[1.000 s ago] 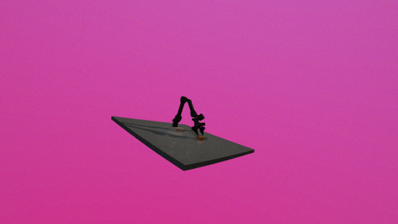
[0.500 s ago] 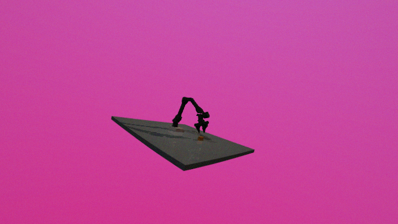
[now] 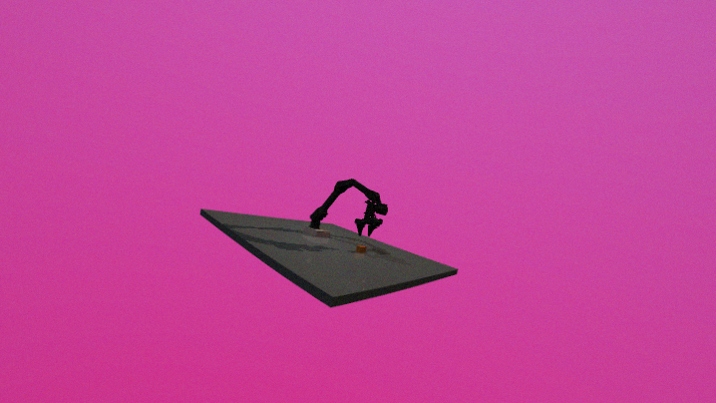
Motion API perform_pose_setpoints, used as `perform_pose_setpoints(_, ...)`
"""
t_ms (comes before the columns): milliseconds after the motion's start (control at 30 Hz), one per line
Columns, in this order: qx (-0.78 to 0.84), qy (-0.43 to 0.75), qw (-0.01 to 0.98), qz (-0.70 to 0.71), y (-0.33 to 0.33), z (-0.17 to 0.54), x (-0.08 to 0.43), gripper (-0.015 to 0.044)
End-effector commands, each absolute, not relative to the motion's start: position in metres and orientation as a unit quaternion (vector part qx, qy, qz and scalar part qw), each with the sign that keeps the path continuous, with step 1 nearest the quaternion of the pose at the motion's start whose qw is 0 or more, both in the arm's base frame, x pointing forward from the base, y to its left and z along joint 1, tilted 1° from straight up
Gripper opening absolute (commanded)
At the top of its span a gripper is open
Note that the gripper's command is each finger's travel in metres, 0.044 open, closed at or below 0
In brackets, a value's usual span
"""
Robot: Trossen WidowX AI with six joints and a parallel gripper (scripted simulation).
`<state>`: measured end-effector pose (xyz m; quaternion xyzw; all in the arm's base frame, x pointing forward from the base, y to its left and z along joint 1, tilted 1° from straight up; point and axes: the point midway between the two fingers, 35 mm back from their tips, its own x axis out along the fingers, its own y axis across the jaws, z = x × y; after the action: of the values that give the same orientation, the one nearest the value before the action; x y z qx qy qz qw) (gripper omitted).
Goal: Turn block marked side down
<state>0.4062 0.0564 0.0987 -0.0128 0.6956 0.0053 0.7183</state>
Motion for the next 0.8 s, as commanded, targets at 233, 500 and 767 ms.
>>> perform_pose_setpoints(233, -0.012, 0.702, 0.712, 0.008, 0.056, 0.066, 0.407, 0.044)
perform_pose_setpoints(500, -0.012, 0.702, 0.712, 0.008, 0.057, 0.05, 0.409, 0.044)
perform_pose_setpoints(767, -0.012, 0.702, 0.712, 0.008, 0.057, 0.037, 0.409, 0.044)
